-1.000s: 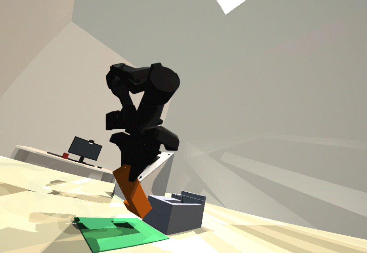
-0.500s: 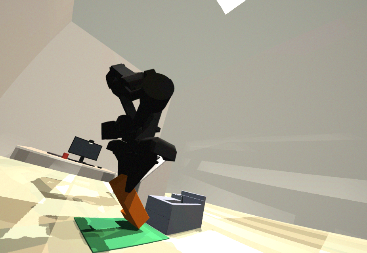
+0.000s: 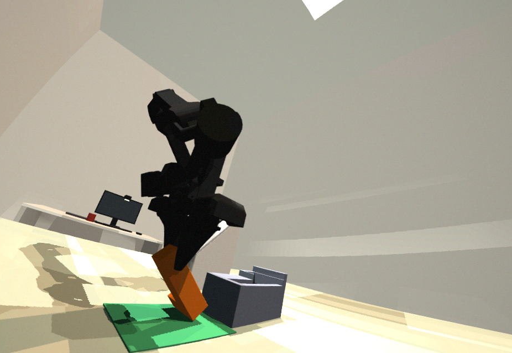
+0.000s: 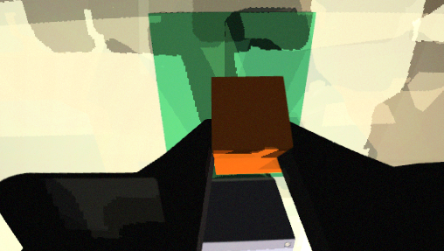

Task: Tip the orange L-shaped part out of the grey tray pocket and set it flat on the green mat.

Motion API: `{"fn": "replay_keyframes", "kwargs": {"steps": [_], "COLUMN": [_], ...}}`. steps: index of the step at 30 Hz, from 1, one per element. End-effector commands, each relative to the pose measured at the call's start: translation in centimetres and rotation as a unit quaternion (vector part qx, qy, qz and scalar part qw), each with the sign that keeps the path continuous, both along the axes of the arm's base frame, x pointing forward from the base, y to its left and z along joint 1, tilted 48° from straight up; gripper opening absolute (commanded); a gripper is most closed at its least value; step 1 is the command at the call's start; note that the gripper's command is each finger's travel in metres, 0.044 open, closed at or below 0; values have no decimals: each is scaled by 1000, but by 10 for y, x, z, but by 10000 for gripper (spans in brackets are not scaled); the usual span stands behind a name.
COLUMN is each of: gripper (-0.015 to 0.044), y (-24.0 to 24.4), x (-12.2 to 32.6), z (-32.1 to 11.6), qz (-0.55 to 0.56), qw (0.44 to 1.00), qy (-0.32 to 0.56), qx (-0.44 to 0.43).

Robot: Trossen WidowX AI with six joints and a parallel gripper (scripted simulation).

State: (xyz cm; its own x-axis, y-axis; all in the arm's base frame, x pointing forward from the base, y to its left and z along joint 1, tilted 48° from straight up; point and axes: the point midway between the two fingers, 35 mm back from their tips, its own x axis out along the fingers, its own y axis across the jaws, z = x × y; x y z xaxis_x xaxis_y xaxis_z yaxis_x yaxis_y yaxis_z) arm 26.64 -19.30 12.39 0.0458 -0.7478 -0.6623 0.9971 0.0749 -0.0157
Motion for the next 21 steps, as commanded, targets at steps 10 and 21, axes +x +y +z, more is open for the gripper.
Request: {"fn": "replay_keyframes", "kwargs": {"steps": [10,21], "gripper": [210,400], "y": [0,66], "x": [0,-4], "z": [0,57], "qz": [0,1], "qw": [1000,1000], "qy": [0,1], "qx": [0,3]}}
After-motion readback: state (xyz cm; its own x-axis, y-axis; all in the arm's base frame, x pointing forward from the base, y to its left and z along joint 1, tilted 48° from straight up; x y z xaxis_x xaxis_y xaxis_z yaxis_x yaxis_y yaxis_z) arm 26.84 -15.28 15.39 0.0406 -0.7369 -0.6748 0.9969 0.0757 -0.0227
